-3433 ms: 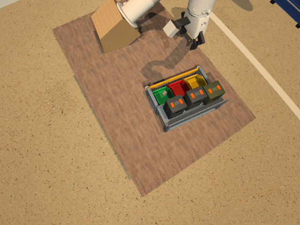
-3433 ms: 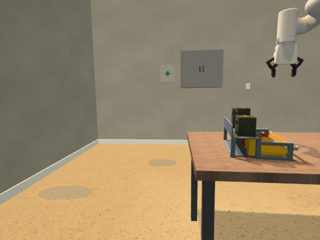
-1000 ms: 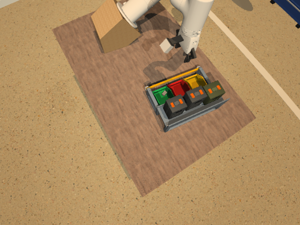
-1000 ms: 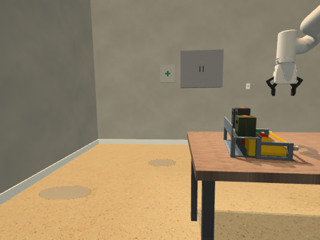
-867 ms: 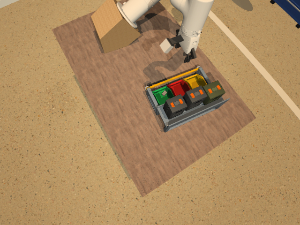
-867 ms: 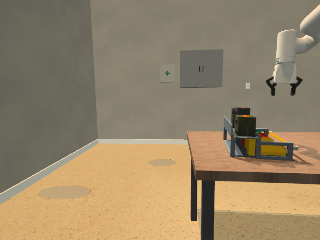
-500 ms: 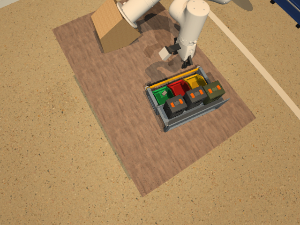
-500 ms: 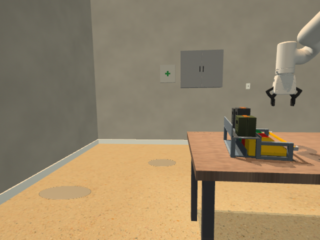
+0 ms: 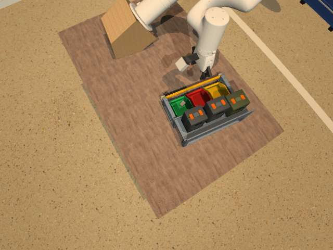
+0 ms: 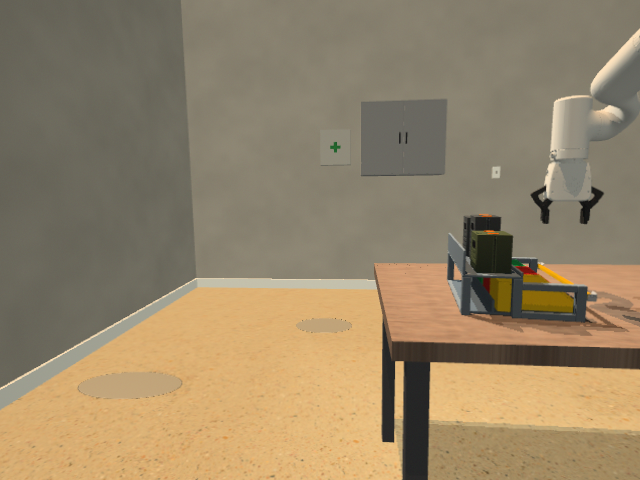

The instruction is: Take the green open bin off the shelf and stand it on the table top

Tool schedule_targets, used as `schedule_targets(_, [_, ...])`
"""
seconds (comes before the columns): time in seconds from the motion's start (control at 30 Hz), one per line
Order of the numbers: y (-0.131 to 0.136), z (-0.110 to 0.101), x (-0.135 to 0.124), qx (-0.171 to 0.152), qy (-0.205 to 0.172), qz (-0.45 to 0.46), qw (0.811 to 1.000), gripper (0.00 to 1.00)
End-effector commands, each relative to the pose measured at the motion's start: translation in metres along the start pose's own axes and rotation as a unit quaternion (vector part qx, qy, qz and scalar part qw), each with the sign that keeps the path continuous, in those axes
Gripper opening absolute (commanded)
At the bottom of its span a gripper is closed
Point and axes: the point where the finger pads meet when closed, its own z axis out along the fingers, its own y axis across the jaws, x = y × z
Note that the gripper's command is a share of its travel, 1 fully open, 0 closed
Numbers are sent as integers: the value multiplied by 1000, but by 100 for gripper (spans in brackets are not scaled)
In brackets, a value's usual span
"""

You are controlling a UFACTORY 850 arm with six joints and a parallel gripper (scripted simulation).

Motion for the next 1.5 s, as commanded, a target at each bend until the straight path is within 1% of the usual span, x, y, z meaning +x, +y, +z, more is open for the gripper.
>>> schedule_targets(0.0, [-1, 1, 0, 2, 0, -1, 1000, 100])
schedule_targets(0.23, [-1, 1, 0, 2, 0, -1, 1000, 100])
schedule_targets(0.4, [-1, -9, 0, 2, 0, -1, 1000, 100])
schedule_targets(0.8, [-1, -9, 0, 2, 0, -1, 1000, 100])
schedule_targets(0.97, [-2, -14, 0, 2, 0, -1, 1000, 100])
schedule_targets(1.47, [-2, -15, 0, 2, 0, -1, 1000, 100])
